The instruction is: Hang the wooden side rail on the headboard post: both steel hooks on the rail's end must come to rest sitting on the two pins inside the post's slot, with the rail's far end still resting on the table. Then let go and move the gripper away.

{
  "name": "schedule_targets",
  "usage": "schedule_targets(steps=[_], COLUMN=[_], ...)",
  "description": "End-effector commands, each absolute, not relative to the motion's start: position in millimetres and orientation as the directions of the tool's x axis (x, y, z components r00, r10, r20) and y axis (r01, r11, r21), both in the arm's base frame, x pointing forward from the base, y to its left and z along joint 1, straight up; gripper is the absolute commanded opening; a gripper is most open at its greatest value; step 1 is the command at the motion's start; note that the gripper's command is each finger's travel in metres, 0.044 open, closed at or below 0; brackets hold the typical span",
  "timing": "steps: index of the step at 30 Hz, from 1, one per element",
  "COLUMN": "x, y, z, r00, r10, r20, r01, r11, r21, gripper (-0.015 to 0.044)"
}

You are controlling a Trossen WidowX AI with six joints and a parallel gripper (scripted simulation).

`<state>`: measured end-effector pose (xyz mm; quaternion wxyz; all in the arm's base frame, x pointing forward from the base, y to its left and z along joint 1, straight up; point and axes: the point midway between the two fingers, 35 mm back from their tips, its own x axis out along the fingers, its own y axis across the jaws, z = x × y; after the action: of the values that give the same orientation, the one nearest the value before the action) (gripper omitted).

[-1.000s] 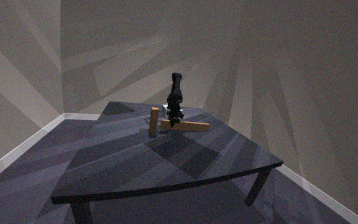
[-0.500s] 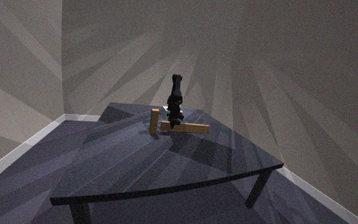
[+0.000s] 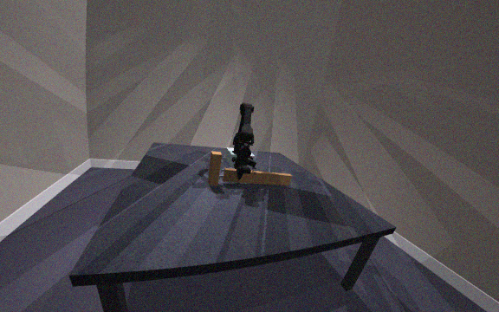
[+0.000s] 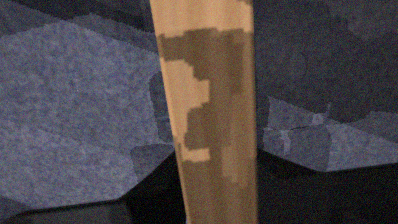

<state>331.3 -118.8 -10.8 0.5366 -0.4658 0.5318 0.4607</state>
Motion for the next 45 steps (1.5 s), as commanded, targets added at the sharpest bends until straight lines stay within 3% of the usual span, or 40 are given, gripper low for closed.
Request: schedule_targets(steps=[1,45], x=[334.6,331.6], y=[-121.1,-125.7], z=[-5.2,-9.4], r00=[0.026,0.025], r10=[-0.008,-0.008], r20=[-1.000,-1.000], r01=[-0.990,-0.990], r11=[0.140,0.140], r21=[-0.027,-0.026], gripper=[0.0000,0.0000])
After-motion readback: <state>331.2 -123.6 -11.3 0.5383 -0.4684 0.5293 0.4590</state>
